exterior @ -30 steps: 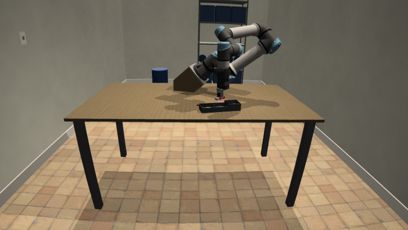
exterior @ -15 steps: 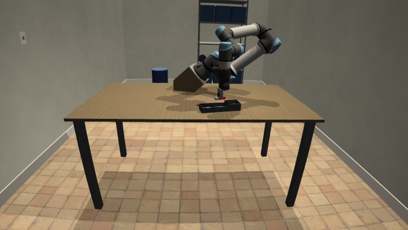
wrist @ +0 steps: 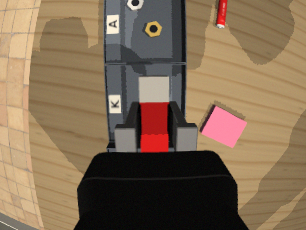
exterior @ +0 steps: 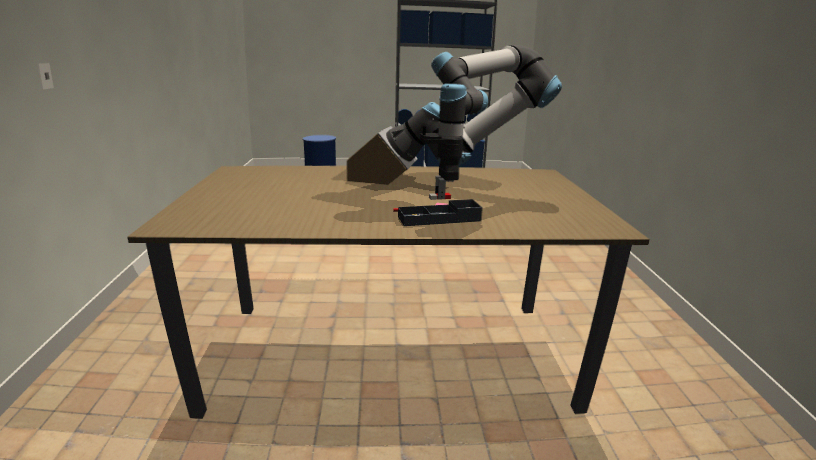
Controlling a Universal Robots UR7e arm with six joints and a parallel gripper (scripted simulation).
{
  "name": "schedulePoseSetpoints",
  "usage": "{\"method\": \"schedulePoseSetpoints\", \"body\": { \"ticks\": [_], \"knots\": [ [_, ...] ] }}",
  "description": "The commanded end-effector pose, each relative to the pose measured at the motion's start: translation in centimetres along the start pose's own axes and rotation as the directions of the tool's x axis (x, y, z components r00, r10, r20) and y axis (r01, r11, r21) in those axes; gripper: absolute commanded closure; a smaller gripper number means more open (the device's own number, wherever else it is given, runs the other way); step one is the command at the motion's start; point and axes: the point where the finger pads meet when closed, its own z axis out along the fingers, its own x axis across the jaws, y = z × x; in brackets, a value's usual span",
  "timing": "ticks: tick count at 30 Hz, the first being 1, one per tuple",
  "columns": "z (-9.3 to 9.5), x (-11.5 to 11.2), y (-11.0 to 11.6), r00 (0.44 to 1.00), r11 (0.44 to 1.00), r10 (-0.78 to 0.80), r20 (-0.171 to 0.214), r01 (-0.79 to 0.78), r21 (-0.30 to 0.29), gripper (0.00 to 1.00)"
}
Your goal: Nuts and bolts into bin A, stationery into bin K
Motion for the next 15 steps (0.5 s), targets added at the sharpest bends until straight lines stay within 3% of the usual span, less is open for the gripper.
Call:
{"method": "schedulePoseSetpoints", "body": {
  "ticks": [1,15],
  "knots": [
    [0.0,0.0,0.0,1.000,1.000,0.002,0.001,-0.002,0.001,0.55],
    [2.4,0.0,0.0,1.000,1.000,0.002,0.001,-0.002,0.001,0.55]
  ]
}}
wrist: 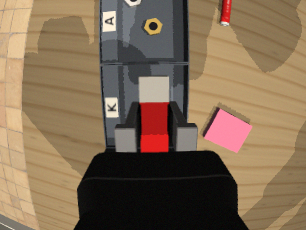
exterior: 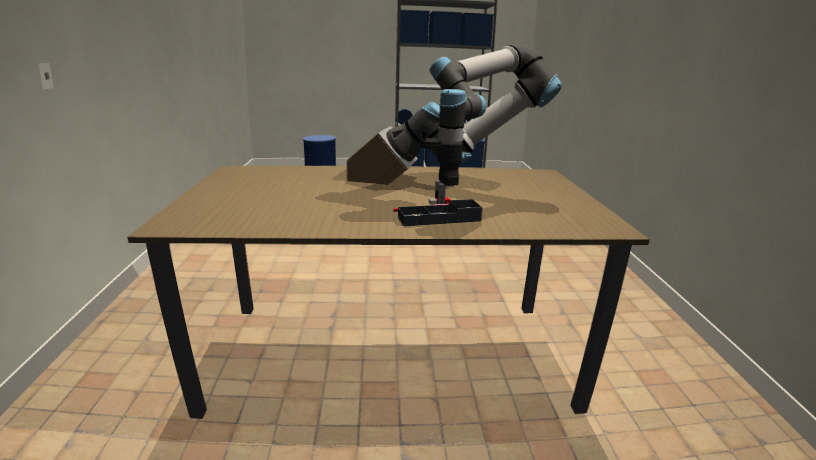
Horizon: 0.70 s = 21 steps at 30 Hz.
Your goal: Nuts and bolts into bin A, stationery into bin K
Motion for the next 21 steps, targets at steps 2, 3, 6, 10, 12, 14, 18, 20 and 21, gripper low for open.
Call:
{"method": "schedulePoseSetpoints", "body": {
  "ticks": [2,3,6,10,12,14,18,20,21],
  "knots": [
    [1.0,-0.1,0.0,1.000,1.000,0.000,0.001,0.000,0.001,0.55],
    [1.2,-0.1,0.0,1.000,1.000,0.000,0.001,0.000,0.001,0.55],
    [1.8,-0.1,0.0,1.000,1.000,0.000,0.001,0.000,0.001,0.55],
    [2.6,-0.1,0.0,1.000,1.000,0.000,0.001,0.000,0.001,0.55],
    [3.0,-0.1,0.0,1.000,1.000,0.000,0.001,0.000,0.001,0.55],
    [3.4,-0.1,0.0,1.000,1.000,0.000,0.001,0.000,0.001,0.55],
    [3.5,-0.1,0.0,1.000,1.000,0.000,0.001,0.000,0.001,0.55],
    [3.5,-0.1,-0.1,1.000,1.000,0.000,0.001,0.000,0.001,0.55],
    [3.5,-0.1,-0.1,1.000,1.000,0.000,0.001,0.000,0.001,0.55]
  ]
}}
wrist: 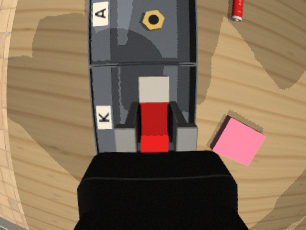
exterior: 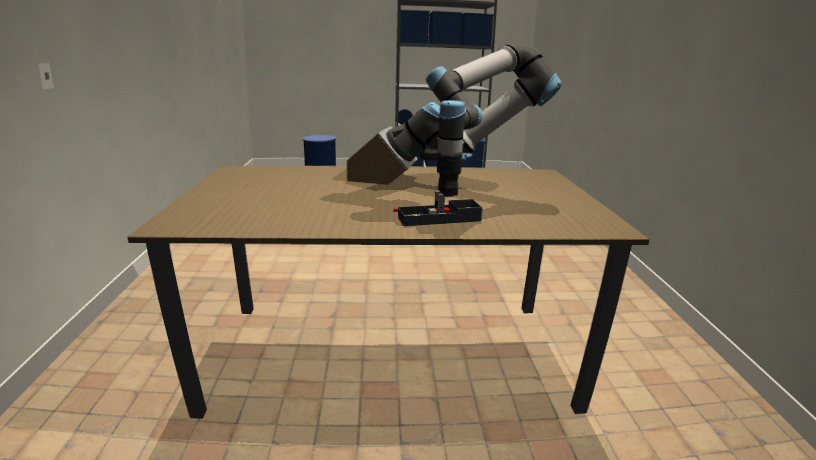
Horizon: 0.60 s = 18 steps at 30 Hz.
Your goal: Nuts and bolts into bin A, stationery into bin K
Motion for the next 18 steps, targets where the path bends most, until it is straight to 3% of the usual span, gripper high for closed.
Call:
{"method": "schedulePoseSetpoints", "body": {
  "ticks": [1,10,11,18],
  "knots": [
    [0.17,-0.12,-0.06,1.000,1.000,0.000,0.002,0.000,0.002,0.55],
    [0.17,-0.12,-0.05,1.000,1.000,0.000,0.002,0.000,0.002,0.55],
    [0.17,-0.12,-0.04,1.000,1.000,0.000,0.002,0.000,0.002,0.38],
    [0.17,-0.12,-0.05,1.000,1.000,0.000,0.002,0.000,0.002,0.38]
  ]
}}
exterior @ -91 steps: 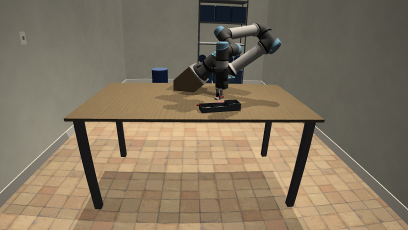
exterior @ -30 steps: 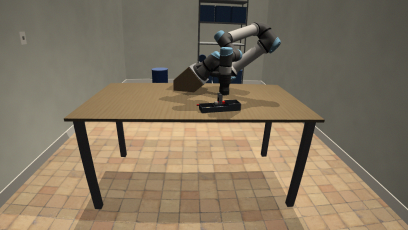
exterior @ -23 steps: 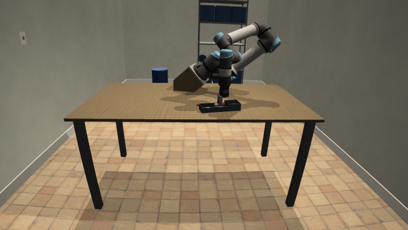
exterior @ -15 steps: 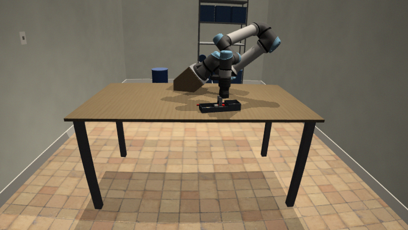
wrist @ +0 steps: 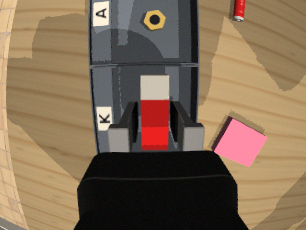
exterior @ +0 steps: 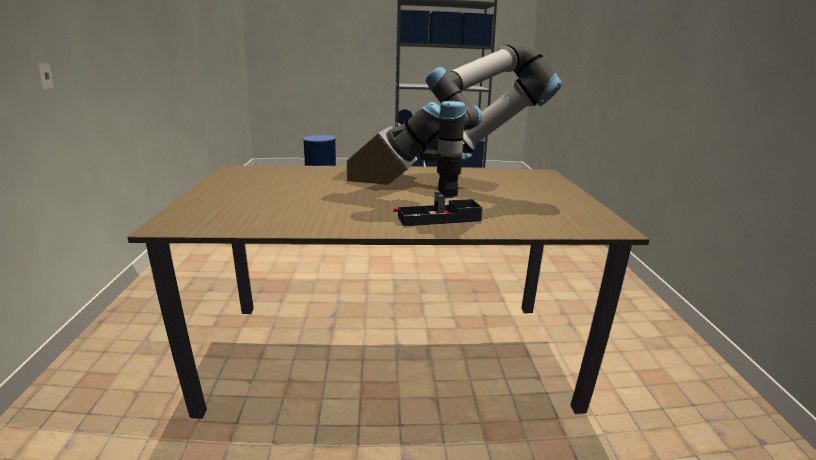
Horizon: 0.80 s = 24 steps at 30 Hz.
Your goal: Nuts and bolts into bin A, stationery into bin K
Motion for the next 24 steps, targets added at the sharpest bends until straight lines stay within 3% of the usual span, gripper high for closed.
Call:
{"method": "schedulePoseSetpoints", "body": {
  "ticks": [1,13,24],
  "knots": [
    [0.0,0.0,0.0,1.000,1.000,0.000,0.001,0.000,0.000,0.38],
    [-0.2,0.0,0.0,1.000,1.000,0.000,0.001,0.000,0.000,0.38],
    [-1.6,0.0,0.0,1.000,1.000,0.000,0.001,0.000,0.001,0.38]
  ]
}}
